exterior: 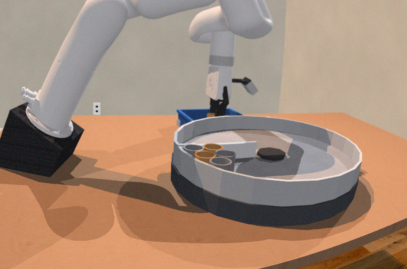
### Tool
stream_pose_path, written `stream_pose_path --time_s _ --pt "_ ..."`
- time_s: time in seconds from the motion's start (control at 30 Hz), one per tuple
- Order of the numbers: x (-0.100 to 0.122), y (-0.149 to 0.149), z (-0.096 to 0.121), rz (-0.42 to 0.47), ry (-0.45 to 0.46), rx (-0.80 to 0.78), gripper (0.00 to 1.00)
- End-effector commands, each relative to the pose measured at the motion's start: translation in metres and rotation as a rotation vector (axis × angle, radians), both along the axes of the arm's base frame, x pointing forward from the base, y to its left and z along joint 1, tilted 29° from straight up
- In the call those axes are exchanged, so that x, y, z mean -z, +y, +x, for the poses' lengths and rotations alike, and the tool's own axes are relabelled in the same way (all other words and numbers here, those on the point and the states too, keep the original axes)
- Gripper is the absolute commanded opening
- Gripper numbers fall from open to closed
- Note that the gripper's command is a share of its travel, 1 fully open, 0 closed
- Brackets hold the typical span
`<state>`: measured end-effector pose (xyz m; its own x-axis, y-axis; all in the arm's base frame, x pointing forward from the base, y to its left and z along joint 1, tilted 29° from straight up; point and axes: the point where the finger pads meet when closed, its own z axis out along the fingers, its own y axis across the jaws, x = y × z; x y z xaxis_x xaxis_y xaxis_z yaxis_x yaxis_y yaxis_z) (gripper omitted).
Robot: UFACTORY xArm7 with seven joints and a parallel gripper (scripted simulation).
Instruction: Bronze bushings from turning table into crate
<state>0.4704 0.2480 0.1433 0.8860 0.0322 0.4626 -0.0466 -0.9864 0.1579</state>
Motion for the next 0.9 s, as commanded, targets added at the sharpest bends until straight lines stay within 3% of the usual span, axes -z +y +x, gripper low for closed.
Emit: stream_pose_path --time_s 0.0,0.87 --pt "-0.0016 0.0014 -0.0002 0.002 -0.002 -0.002 0.00" --pt "0.0033 0.0006 0.0026 0.002 -0.002 -0.002 0.00"
